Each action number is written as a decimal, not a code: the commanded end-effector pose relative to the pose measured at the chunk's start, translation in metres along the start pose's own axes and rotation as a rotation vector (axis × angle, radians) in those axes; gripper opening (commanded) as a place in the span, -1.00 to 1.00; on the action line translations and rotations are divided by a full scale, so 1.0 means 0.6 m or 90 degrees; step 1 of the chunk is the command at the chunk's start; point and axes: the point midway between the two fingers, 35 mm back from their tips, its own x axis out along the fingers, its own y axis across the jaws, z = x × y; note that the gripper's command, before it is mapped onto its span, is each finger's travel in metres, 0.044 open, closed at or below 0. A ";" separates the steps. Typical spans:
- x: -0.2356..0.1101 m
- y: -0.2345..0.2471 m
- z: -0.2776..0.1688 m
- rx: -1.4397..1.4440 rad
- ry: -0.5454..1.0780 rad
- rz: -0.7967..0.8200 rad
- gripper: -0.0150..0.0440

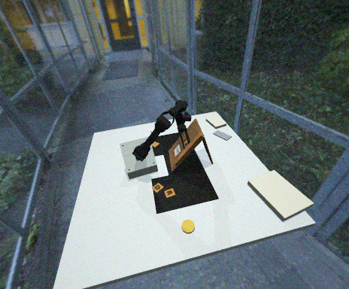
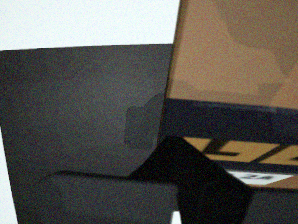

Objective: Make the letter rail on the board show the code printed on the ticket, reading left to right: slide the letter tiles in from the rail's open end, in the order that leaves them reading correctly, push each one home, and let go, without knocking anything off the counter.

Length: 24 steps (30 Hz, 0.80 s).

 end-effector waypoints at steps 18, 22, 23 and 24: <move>0.006 -0.013 -0.004 -0.005 0.001 -0.005 -0.49; 0.005 -0.015 -0.004 -0.005 0.001 -0.005 -0.49; 0.005 -0.016 -0.003 -0.005 0.001 -0.005 -0.49; 0.005 -0.017 -0.003 -0.005 0.001 -0.005 -0.49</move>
